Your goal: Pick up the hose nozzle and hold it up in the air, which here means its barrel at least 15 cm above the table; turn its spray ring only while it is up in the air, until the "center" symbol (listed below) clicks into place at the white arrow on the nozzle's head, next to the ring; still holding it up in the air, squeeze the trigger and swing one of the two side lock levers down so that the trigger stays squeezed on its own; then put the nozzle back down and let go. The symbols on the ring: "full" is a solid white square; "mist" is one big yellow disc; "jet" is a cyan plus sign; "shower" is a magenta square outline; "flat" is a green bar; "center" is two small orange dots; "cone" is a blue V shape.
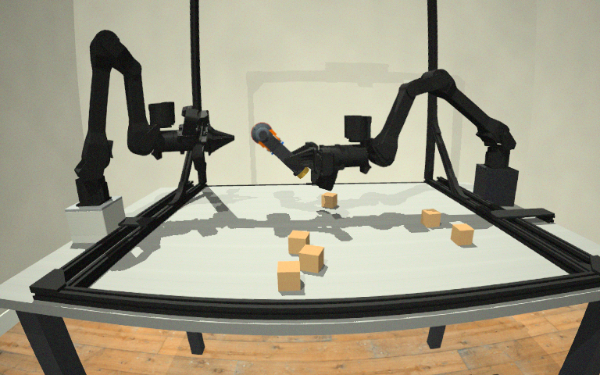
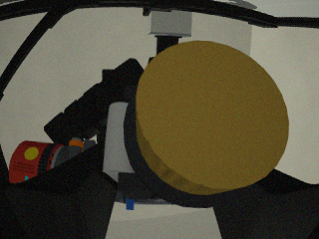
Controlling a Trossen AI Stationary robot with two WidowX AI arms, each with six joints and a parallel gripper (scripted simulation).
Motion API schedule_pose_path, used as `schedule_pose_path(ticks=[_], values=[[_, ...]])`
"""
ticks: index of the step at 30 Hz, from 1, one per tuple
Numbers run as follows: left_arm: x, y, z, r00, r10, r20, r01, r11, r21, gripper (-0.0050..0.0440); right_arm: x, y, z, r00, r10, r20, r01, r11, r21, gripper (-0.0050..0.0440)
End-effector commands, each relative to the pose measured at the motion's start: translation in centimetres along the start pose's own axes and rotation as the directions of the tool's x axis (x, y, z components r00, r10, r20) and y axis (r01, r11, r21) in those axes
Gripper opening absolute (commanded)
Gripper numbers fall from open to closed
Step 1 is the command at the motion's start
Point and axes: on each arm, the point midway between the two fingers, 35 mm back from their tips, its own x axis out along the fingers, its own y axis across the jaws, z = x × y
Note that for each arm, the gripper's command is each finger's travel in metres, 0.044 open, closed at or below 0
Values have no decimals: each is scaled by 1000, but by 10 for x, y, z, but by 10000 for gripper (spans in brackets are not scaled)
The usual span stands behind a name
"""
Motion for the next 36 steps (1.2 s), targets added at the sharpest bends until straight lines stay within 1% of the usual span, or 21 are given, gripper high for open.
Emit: schedule_pose_path(ticks=[1, 6, 8, 11, 14, 19, 23, 25, 28, 32, 36], values=[[1, 0, -5, 1000, -1, -15, 1, 1000, -2, 0, -4, -5, -1, 1000, -4, -8, 3, 975, -223, 0], [1, 0, -5, 1000, -1, -15, 1, 1000, -2, 0, -7, -8, -1, 1000, -8, -11, 2, 897, -442, 0], [1, 0, -5, 1000, -1, -15, 1, 1000, -2, 0, -7, -8, -1, 1000, -8, -11, 2, 897, -442, 0], [1, 0, -5, 1000, -1, -15, 1, 1000, -2, 0, -8, -10, -1, 1000, -10, -13, 0, 803, -596, 0], [1, 0, -5, 1000, -1, -15, 1, 1000, -2, 0, -10, -12, -1, 1000, -13, -15, -2, 711, -704, 0], [1, 0, -5, 1000, -1, -15, 1, 1000, -2, 0, -13, -16, -1, 1000, -16, -18, -7, 531, -847, 0], [1, 0, -5, 1000, -1, -15, 1, 1000, -2, 0, -15, -18, -1, 1000, -19, -21, -13, 366, -931, 0], [1, 0, -5, 1000, -1, -15, 1, 1000, -2, 0, -15, -18, -1, 1000, -19, -21, -13, 366, -931, 0], [1, 0, -5, 1000, -1, -15, 1, 1000, -2, 0, -17, -20, -1, 1000, -22, -23, -19, 192, -981, 0], [1, 0, -5, 1000, -1, -15, 1, 1000, -2, 0, -20, -23, -1, 999, -25, -26, -26, 5, -1000, 0], [1, 0, -5, 1000, -1, -15, 1, 1000, -2, 0, -22, -25, -1, 999, -27, -28, -33, -175, -984, 0]])
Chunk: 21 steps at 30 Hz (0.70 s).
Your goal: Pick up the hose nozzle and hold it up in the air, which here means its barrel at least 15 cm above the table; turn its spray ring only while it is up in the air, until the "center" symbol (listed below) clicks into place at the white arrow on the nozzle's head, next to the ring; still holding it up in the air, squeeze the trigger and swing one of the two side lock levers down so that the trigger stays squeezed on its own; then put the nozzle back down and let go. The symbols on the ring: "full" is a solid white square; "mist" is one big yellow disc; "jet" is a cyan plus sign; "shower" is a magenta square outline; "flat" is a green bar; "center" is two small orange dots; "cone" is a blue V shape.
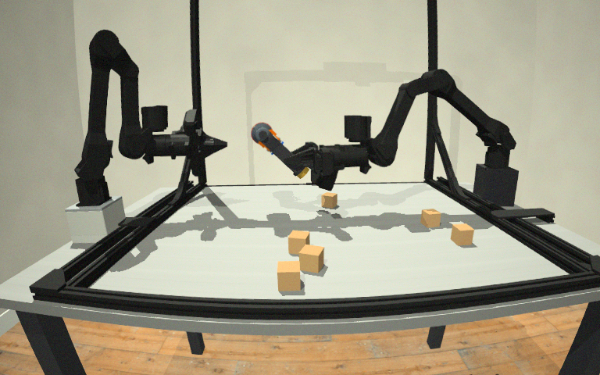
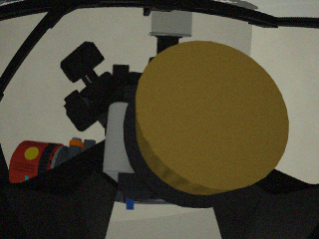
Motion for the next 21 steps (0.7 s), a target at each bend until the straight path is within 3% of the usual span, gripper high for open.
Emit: schedule_pose_path(ticks=[1, 4, 6, 10, 21], values=[[1, -1, -5, 1000, -2, -15, 1, 1000, -2, 0, -4, 0, -4, 1000, 6, -3, -6, 976, -220, 0], [1, -1, -5, 1000, -2, -15, 1, 1000, -2, 0, -6, 0, -6, 1000, 8, -5, -9, 935, -354, 0], [1, -1, -5, 1000, -2, -15, 1, 1000, -2, 0, -6, 0, -6, 1000, 8, -5, -9, 935, -354, 0], [1, -1, -5, 1000, -2, -15, 1, 1000, -2, 0, -8, 0, -8, 1000, 10, -7, -12, 848, -529, 0], [1, -1, -5, 1000, -2, -15, 1, 1000, -2, 0, -6, 0, -8, 1000, 9, -7, -11, 844, -536, 0]])
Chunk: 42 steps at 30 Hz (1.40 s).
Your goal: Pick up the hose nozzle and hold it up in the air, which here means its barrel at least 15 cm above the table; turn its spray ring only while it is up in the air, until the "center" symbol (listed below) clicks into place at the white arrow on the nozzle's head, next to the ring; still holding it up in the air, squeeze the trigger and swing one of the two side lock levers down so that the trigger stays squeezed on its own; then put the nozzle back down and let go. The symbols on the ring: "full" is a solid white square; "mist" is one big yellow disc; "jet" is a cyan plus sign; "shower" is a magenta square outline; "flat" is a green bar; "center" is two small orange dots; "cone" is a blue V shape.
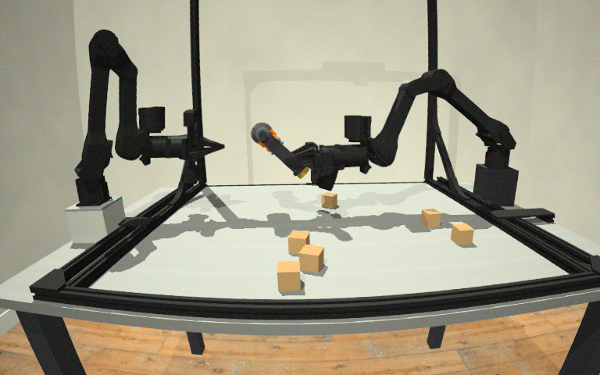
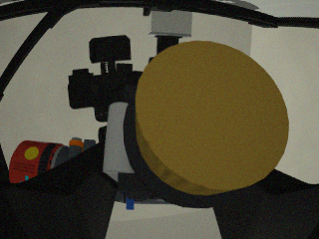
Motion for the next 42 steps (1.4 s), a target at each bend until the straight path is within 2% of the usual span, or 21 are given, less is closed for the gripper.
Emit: schedule_pose_path(ticks=[1, 42], values=[[1, -1, -5, 1000, -1, -15, 1, 1000, -2, 0, 1, 0, 1, 1000, 0, 4, 0, 1000, -14, 0], [1, -1, -5, 1000, -1, -15, 1, 1000, -2, 0, 60, -3, 7, 999, -34, 10, 34, 999, -12, 0]])
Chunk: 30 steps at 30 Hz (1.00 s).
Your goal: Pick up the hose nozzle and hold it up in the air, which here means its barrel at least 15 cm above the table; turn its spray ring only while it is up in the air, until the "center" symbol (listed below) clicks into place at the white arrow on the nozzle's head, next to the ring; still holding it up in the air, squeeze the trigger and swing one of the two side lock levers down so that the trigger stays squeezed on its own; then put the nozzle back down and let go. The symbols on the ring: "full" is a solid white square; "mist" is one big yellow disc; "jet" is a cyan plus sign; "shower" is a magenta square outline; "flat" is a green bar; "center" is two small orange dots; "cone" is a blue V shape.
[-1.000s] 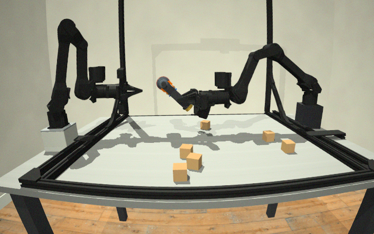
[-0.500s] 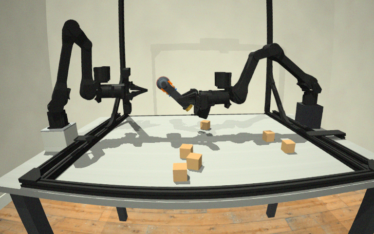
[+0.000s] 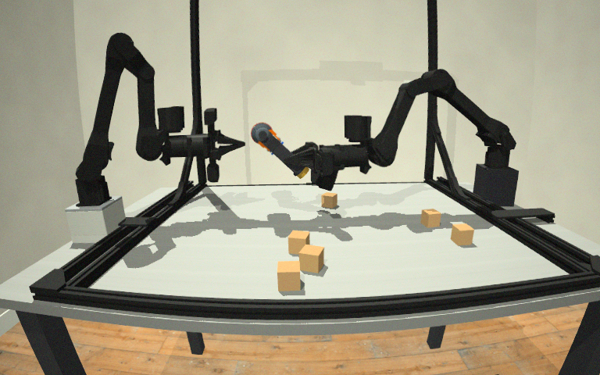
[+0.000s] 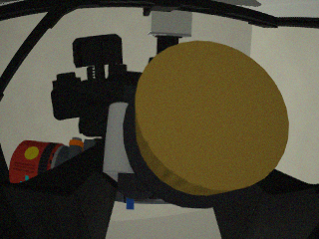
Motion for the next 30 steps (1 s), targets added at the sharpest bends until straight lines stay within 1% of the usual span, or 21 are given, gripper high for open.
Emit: schedule_pose_path(ticks=[1, 25, 30], values=[[1, 0, -5, 1000, -1, -15, 1, 1000, -2, 0, 9, 2, 0, 1000, -2, 1, 2, 1000, -6, 0], [1, 0, -5, 1000, -1, -15, 1, 1000, -2, 0, 44, 3, -4, 1000, -25, 4, 25, 1000, -10, 0], [1, 0, -5, 1000, -1, -15, 1, 1000, -2, 0, 45, 3, -5, 1000, -26, 4, 26, 1000, -10, 0]])
